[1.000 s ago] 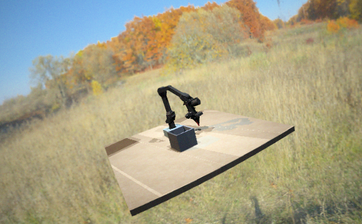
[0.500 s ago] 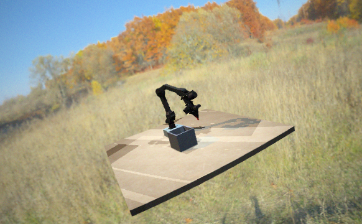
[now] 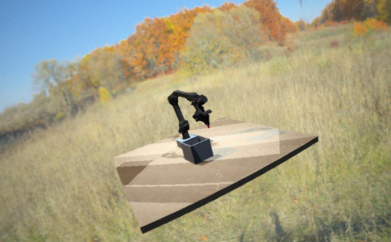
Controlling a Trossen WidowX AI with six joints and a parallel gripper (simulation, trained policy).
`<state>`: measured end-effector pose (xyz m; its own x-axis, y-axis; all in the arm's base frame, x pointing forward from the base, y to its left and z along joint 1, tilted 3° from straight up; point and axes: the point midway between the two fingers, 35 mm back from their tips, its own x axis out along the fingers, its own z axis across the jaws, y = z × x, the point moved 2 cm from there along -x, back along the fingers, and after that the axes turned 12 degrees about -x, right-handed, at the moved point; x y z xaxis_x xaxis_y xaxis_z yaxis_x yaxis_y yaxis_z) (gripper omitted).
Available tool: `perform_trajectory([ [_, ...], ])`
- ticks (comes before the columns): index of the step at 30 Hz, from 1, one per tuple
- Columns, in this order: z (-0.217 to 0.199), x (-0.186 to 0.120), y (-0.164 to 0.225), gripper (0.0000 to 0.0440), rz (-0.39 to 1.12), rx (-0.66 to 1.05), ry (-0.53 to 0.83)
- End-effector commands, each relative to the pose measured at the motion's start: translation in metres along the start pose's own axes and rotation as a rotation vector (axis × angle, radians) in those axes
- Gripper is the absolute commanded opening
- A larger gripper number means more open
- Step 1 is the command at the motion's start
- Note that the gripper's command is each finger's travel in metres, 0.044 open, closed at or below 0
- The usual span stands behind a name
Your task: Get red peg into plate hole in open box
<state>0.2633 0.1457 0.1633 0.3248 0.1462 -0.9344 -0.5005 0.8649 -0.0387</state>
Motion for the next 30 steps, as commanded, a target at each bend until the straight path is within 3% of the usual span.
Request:
perform_trajectory([
  [1,0.003,-0.005,-0.016,0.0,-0.031,0.006,-0.003],
  [30,-0.014,0.007,-0.103,0.0,-0.094,0.047,0.148],
])
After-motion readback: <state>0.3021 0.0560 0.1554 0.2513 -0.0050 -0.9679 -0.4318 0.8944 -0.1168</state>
